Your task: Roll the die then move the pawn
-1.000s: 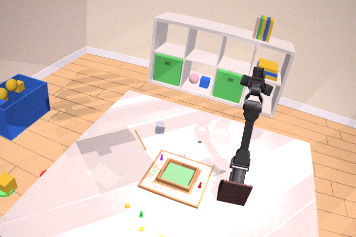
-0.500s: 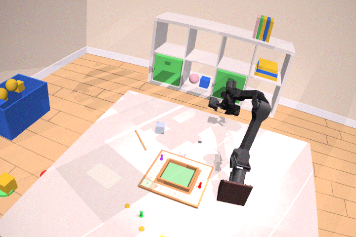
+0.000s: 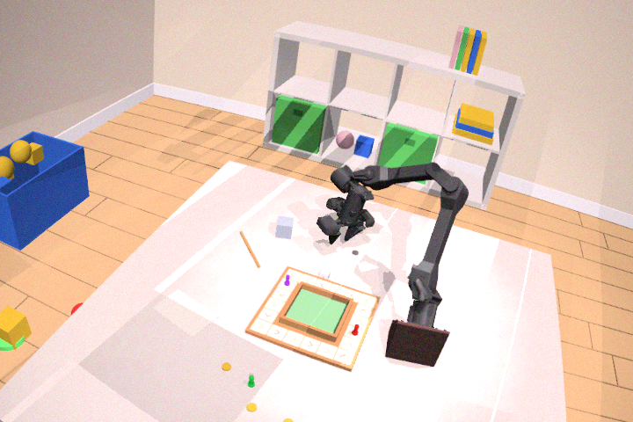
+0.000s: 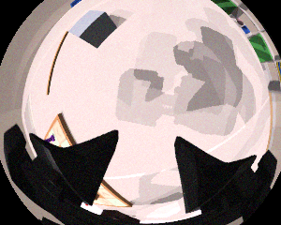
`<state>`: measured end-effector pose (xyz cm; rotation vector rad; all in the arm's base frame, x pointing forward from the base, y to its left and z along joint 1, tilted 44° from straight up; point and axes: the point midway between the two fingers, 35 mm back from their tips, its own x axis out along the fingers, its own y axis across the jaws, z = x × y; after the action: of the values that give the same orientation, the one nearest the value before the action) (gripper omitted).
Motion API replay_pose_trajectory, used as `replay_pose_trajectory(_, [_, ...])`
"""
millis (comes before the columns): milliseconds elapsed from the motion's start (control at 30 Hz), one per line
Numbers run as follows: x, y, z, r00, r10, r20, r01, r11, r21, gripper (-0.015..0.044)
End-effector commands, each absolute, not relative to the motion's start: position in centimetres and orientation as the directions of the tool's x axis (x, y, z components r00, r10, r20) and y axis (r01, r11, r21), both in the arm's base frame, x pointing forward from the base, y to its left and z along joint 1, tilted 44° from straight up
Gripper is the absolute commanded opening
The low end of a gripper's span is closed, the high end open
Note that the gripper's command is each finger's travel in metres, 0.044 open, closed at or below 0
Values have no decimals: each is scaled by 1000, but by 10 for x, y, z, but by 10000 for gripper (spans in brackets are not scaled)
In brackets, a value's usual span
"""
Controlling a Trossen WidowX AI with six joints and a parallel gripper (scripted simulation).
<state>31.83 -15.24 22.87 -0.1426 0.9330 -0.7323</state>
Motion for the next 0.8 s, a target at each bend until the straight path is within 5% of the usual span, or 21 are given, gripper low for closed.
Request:
replay_pose_trajectory(0, [319, -102, 185, 287, -621, -730, 260, 783, -564, 275])
replay_pose_trajectory(200, [306, -47, 146, 218, -662, -717, -57, 725, -686, 275])
replay_pose_trajectory(767, [309, -57, 132, 218, -664, -716, -62, 723, -689, 275])
